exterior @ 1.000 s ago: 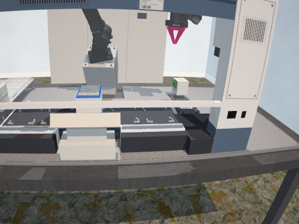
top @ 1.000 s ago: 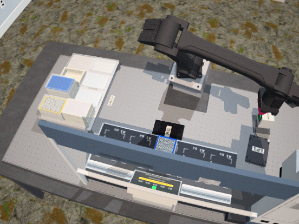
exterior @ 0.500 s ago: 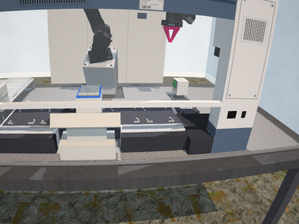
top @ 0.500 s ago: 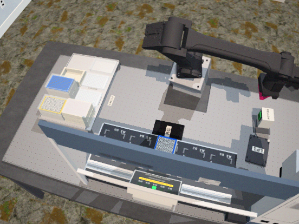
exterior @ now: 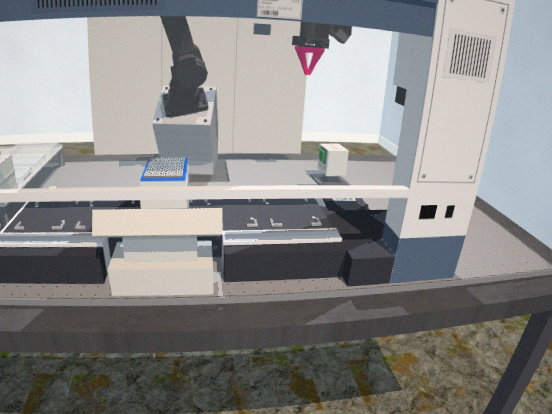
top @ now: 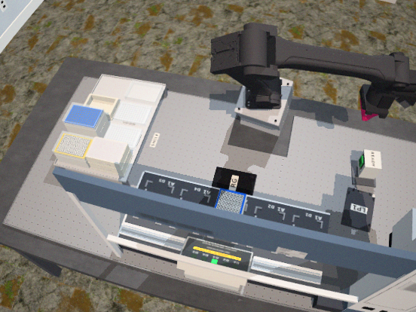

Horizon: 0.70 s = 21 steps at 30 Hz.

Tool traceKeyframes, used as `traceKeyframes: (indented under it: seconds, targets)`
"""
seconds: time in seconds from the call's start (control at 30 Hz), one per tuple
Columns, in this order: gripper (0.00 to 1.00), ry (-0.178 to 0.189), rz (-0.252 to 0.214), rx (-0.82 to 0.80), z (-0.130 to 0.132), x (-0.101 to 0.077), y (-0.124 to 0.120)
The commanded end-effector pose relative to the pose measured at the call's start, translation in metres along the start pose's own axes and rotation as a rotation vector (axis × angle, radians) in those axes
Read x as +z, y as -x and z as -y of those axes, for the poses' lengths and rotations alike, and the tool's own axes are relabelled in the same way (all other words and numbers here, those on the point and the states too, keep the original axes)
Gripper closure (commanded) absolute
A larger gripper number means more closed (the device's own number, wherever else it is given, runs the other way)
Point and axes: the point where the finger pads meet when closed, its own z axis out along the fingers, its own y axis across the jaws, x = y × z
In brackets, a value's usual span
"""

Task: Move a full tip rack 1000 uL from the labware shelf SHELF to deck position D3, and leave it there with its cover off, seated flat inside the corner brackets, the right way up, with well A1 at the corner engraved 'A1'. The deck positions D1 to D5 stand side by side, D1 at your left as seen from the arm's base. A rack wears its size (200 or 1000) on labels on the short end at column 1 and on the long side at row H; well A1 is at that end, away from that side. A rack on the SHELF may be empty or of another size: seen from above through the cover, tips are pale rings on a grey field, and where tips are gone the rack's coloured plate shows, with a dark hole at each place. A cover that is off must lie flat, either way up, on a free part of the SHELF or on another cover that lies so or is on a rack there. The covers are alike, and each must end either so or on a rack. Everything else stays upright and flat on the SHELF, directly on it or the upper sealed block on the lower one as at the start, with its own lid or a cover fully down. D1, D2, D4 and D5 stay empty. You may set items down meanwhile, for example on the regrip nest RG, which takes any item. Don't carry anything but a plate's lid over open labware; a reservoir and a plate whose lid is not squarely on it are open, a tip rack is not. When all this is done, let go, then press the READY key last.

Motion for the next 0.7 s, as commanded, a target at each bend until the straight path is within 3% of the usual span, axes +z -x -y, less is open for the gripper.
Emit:
traceKeyframes:
  seconds: [0.0,0.03,0.13,0.27,0.67]
  targets:
    - [1.0,-0.001,0.024,0.041,-0.006,-0.005,0.005]
    - [1.0,0.007,0.049,0.09,0.01,-0.013,0.008]
    - [1.0,0.006,0.052,0.087,0.01,-0.014,0.009]
    - [1.0,0.001,0.013,0.067,0.003,0.007,0.004]
    - [1.0,0.001,0.013,0.047,0.003,0.024,0.004]
